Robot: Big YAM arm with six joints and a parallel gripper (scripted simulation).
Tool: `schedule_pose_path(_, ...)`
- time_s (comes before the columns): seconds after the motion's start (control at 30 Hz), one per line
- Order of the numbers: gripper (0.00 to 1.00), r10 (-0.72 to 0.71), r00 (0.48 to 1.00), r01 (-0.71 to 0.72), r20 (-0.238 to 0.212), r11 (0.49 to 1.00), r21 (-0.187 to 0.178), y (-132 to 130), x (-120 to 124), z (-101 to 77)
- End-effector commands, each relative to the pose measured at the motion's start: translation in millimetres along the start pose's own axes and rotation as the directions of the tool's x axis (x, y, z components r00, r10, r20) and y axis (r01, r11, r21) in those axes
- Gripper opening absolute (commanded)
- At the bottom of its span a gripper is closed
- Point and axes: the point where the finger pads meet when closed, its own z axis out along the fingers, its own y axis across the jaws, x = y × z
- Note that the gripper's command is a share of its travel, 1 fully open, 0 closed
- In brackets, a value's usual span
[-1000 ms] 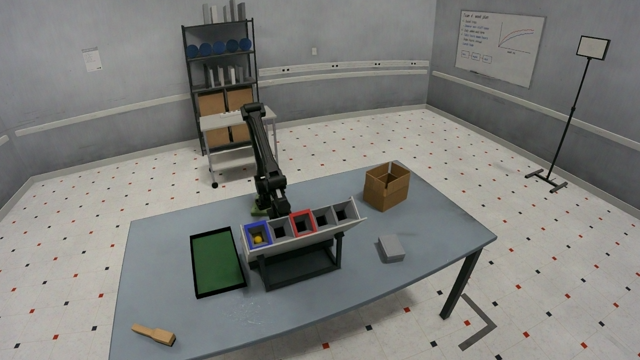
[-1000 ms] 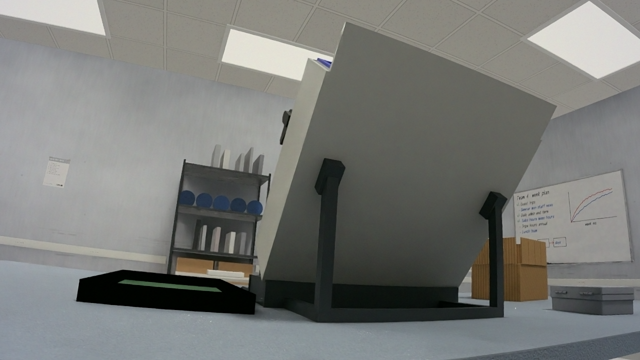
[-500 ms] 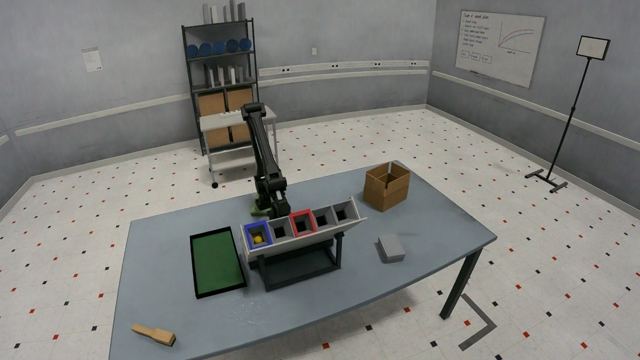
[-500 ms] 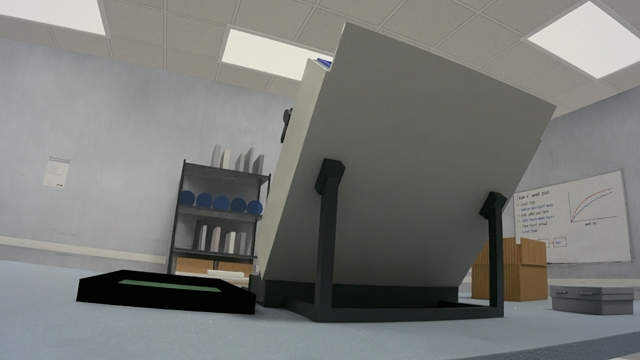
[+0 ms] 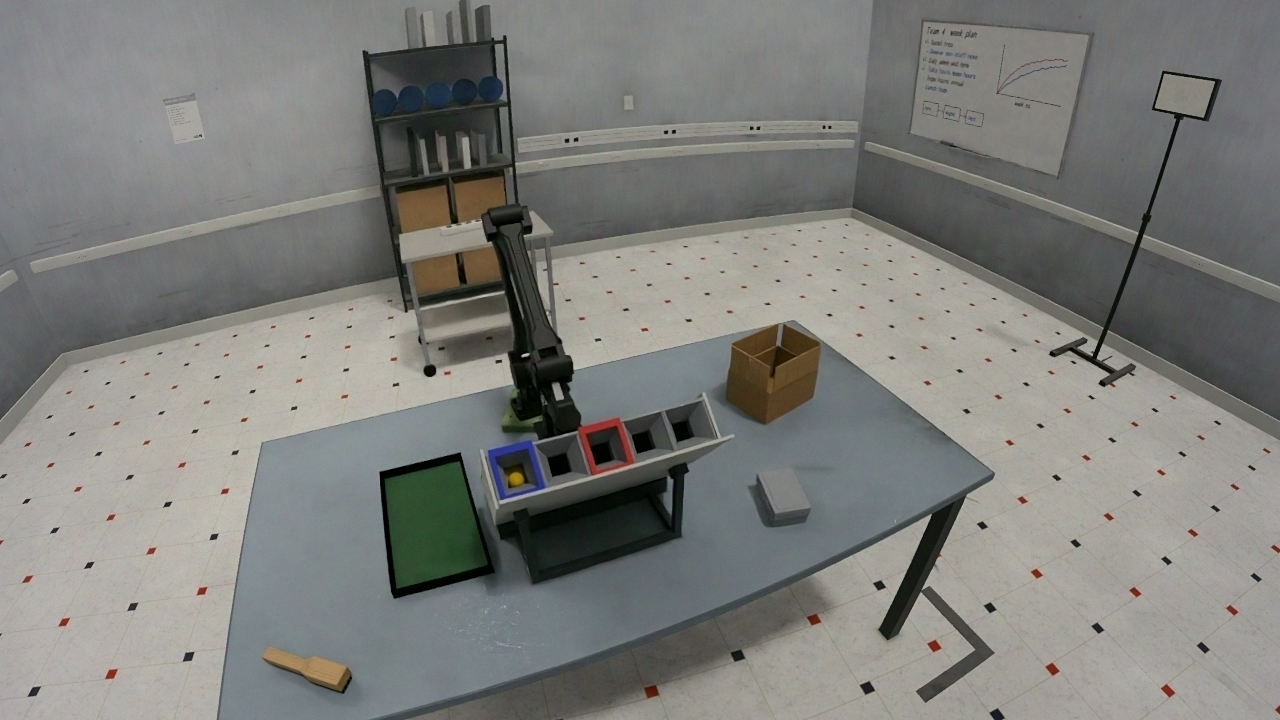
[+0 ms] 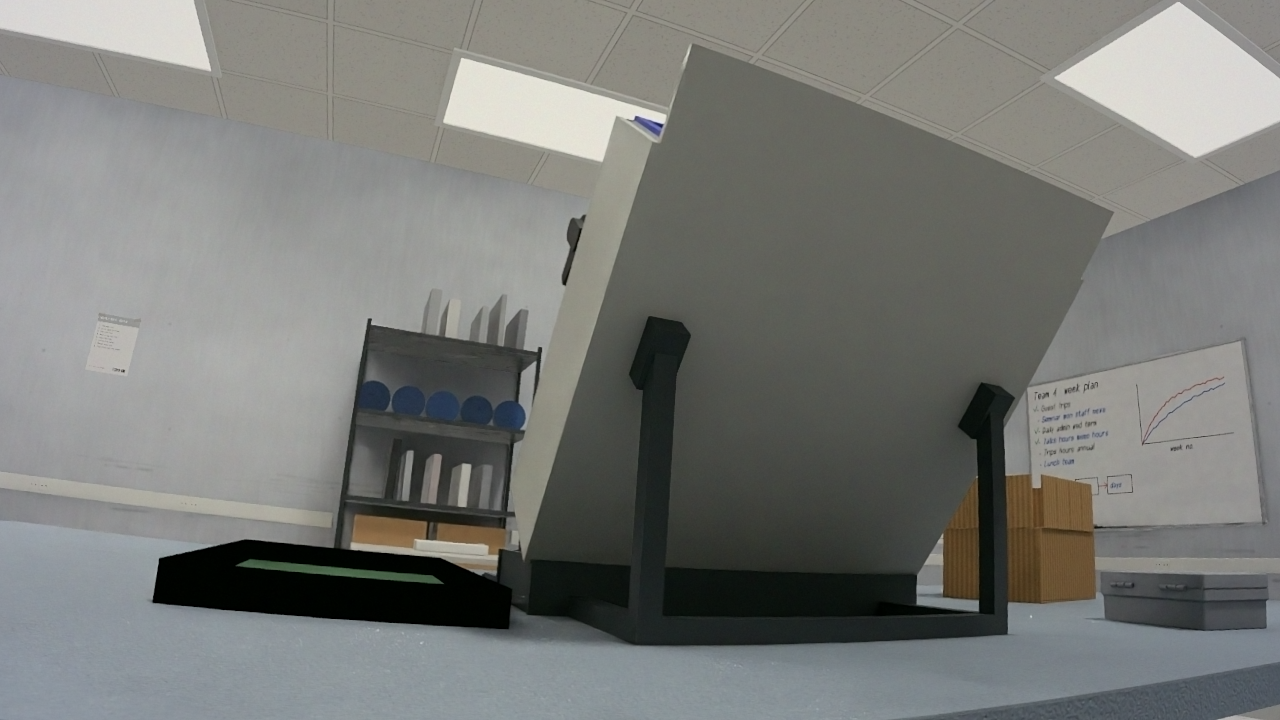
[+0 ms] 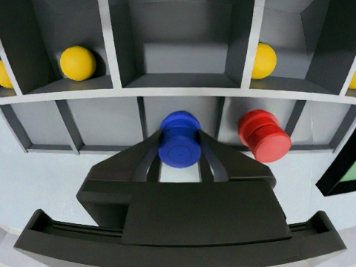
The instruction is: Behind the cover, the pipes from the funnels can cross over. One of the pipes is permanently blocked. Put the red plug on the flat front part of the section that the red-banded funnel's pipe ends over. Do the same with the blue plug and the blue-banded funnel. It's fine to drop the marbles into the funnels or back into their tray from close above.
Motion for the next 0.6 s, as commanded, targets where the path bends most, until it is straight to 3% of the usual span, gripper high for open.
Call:
schedule_pose_path(0.0, 0.00, -0.004, 1.000, 0.004, 0.003, 1.000, -0.003, -1.2, -0.6, 1.8)
schedule_pose_path(0.27, 0.00, -0.005, 1.000, 0.005, 0.003, 1.000, -0.003, -1.6, 0.4, 1.8)
schedule_pose_path(0.3, 0.59, -0.002, 1.000, 0.002, 0.011, 1.000, -0.001, -0.2, -4.1, -2.4)
schedule_pose_path(0.57, 0.59, -0.002, 1.000, 0.002, 0.011, 1.000, -0.001, -0.2, -4.1, -2.4)
